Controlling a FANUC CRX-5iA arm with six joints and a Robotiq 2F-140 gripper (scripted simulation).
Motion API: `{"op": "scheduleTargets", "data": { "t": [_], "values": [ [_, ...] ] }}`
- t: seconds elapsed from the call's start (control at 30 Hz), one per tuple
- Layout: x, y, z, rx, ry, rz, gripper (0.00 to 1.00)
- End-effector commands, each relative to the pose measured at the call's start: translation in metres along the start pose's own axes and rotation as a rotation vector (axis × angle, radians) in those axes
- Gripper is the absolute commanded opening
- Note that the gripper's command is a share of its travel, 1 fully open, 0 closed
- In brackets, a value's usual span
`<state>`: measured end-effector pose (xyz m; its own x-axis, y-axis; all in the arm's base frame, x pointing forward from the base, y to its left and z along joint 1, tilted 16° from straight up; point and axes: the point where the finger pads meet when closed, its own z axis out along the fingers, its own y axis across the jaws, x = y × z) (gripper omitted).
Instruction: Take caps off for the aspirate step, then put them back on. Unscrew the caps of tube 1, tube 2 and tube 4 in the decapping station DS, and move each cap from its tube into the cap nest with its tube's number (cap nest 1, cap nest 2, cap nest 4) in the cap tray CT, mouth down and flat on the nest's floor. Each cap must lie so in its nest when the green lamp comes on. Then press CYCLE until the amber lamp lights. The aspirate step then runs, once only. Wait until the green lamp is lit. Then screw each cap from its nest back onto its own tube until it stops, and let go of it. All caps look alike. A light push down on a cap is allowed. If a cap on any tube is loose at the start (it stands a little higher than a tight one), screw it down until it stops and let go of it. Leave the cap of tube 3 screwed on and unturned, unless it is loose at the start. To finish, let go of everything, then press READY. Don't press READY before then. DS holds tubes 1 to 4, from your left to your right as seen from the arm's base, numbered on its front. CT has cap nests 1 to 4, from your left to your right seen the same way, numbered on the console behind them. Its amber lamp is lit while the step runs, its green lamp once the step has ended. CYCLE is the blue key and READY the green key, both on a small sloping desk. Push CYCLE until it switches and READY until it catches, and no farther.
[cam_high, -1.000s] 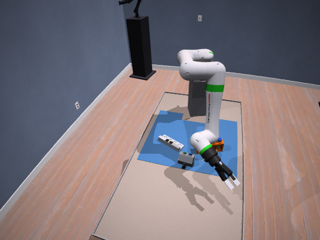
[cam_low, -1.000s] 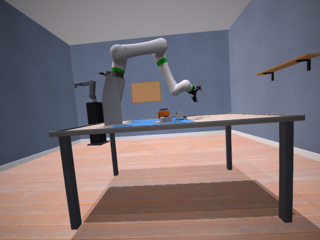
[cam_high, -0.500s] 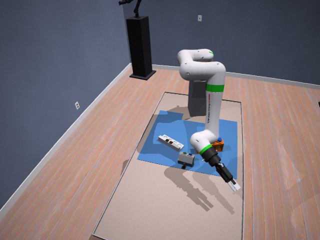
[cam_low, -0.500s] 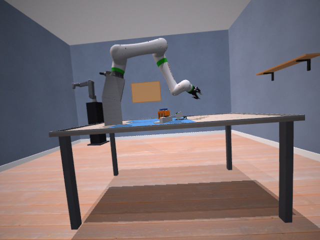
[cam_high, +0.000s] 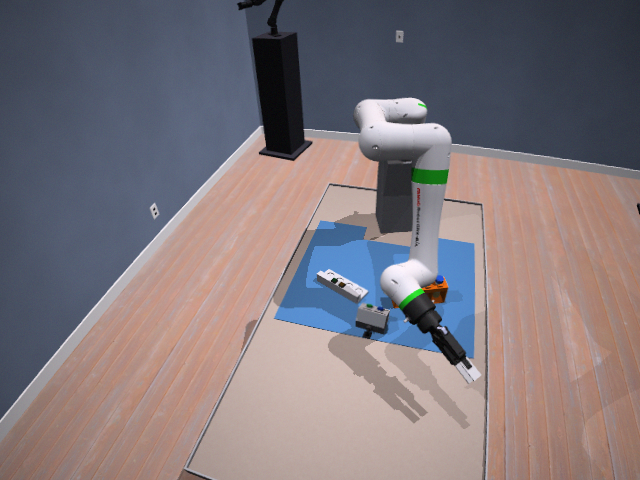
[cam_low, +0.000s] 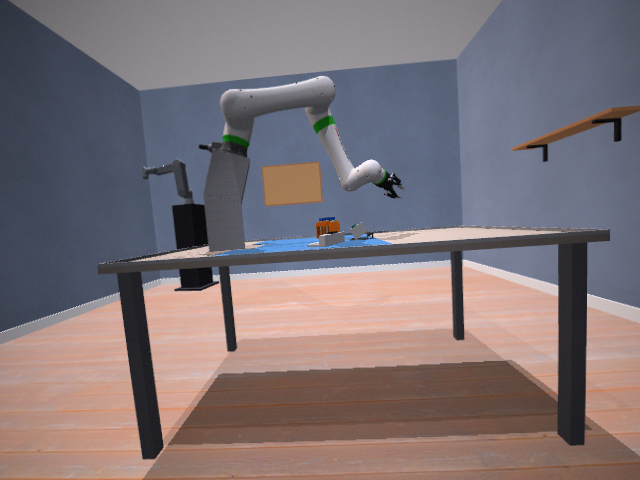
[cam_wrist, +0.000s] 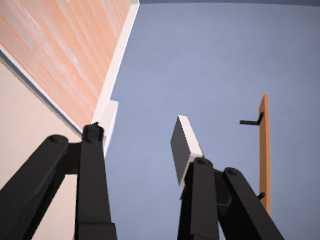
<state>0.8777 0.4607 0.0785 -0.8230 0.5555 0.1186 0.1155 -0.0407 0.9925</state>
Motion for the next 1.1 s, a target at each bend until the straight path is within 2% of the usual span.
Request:
{"op": "scheduleTargets", "data": {
  "t": [0.0,0.07,0.1,0.27,0.57,0.63,1.07],
  "values": [
    [0.0,0.0,0.0,0.0,0.0,0.0,0.35],
    [0.0,0.0,0.0,0.0,0.0,0.0,0.35],
    [0.001,-0.003,-0.007,0.003,0.009,-0.014,0.35],
    [-0.02,-0.011,-0.017,0.037,-0.057,0.136,0.35],
    [-0.038,-0.024,-0.037,0.091,-0.178,0.405,0.35],
    [-0.038,-0.024,-0.037,0.091,-0.178,0.405,0.35],
    [-0.062,-0.053,-0.083,0.131,-0.363,0.78,0.35]
  ]
}}
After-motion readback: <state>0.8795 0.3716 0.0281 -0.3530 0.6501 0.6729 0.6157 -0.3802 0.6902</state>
